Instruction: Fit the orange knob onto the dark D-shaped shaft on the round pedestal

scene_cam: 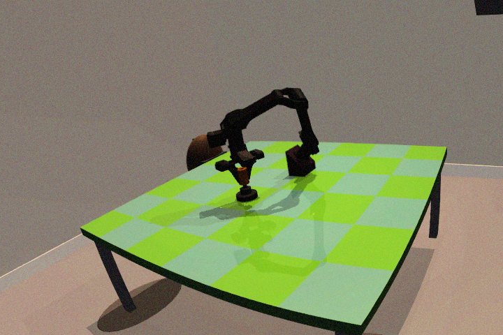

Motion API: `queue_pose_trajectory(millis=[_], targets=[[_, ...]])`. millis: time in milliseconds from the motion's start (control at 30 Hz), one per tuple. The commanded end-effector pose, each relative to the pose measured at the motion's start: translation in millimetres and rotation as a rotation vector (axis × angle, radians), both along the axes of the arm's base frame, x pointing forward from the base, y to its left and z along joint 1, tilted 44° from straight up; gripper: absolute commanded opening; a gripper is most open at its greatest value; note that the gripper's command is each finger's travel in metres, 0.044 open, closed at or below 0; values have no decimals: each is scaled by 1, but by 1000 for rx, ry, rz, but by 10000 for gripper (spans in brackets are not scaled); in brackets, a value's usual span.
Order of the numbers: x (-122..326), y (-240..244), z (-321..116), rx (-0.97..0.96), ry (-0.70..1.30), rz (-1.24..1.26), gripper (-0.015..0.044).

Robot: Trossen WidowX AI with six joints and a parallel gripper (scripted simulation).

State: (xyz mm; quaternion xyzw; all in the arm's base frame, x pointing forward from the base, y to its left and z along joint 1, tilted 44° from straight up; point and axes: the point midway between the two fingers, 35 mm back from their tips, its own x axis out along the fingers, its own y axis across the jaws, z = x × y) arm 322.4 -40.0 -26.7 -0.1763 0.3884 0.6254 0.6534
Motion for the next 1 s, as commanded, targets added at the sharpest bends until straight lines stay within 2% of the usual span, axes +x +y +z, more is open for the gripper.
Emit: queue_pose_trajectory(millis=[0,500,733,967], targets=[[1,1,-1,3,-9,4,0],[2,-1,4,3,-9,4,0],[2,-2,2,19,-145,149,0],[1,0,0,20,-152,156,0]])
